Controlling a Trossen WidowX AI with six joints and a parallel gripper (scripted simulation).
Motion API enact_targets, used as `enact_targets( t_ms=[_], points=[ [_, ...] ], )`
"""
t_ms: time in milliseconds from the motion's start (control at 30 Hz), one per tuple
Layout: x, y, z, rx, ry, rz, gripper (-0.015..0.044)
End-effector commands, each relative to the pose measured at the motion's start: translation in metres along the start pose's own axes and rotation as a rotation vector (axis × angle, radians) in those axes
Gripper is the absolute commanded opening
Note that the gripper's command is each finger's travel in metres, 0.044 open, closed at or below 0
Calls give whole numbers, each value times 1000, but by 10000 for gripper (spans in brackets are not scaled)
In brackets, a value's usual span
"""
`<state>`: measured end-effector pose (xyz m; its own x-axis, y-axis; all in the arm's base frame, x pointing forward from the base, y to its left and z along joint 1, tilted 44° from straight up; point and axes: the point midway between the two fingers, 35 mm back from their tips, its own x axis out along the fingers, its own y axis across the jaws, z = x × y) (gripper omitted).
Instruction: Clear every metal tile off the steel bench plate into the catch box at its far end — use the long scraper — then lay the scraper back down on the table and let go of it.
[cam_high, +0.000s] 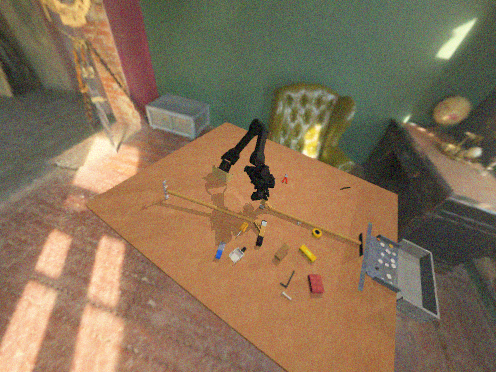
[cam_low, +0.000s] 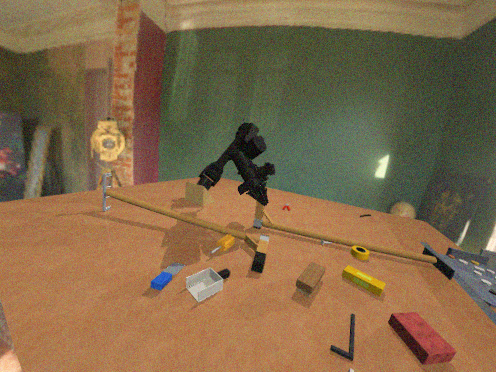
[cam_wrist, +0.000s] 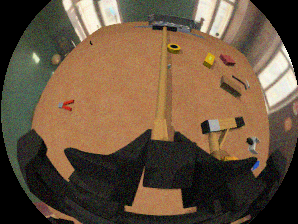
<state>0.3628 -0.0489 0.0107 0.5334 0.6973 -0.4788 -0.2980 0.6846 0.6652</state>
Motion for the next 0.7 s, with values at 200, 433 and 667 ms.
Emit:
enact_targets(
  t_ms=[200, 433, 667],
  points=[
    [-2, -12, 2, 12, -4, -14, 0],
    [-2, -21, 2, 24, -4, -24, 0],
    [-3, -30, 2, 36, -4, -35, 0]
  ],
)
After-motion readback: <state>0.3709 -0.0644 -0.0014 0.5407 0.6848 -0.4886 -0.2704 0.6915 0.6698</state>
